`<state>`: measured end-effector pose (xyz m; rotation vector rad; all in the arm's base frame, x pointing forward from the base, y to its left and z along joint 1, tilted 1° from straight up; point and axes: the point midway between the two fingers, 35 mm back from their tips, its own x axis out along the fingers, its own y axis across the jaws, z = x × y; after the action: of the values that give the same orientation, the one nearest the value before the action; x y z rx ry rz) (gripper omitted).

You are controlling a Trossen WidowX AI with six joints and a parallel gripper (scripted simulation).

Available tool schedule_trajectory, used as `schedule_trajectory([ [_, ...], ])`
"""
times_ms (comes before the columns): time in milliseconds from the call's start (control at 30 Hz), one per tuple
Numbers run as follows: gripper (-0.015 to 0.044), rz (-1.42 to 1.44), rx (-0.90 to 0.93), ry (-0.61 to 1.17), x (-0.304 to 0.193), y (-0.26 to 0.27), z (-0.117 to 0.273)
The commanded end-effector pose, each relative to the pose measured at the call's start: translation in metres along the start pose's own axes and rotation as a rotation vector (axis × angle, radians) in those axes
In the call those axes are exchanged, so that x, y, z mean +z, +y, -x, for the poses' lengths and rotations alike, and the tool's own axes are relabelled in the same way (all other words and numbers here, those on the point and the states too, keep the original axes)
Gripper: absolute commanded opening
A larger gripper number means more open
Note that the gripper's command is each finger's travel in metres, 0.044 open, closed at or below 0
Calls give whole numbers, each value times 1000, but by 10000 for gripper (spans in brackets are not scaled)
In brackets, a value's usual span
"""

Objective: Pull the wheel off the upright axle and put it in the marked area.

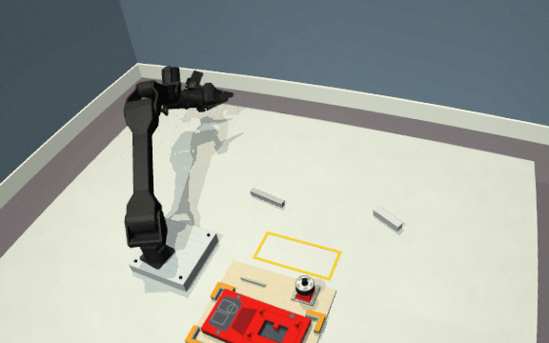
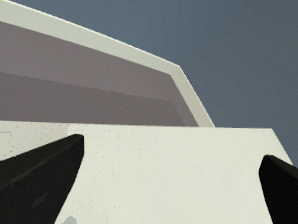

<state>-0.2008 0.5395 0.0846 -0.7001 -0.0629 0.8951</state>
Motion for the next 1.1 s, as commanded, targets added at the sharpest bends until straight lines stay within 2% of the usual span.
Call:
schedule_trajectory([
  [0, 374, 1, -1, 4, 0, -1, -2],
  [100, 300, 10, -11, 60, -6, -23, -34],
  [333, 300, 5, -40, 213, -30, -89, -106],
  [500, 300, -23, -64, 283, -45, -125, -135],
  [700, 300, -54, -83, 436, -83, -195, -179],
  [967, 300, -120, -87, 657, -147, -291, -213],
  [1067, 300, -203, -145, 693, -165, -318, -215],
])
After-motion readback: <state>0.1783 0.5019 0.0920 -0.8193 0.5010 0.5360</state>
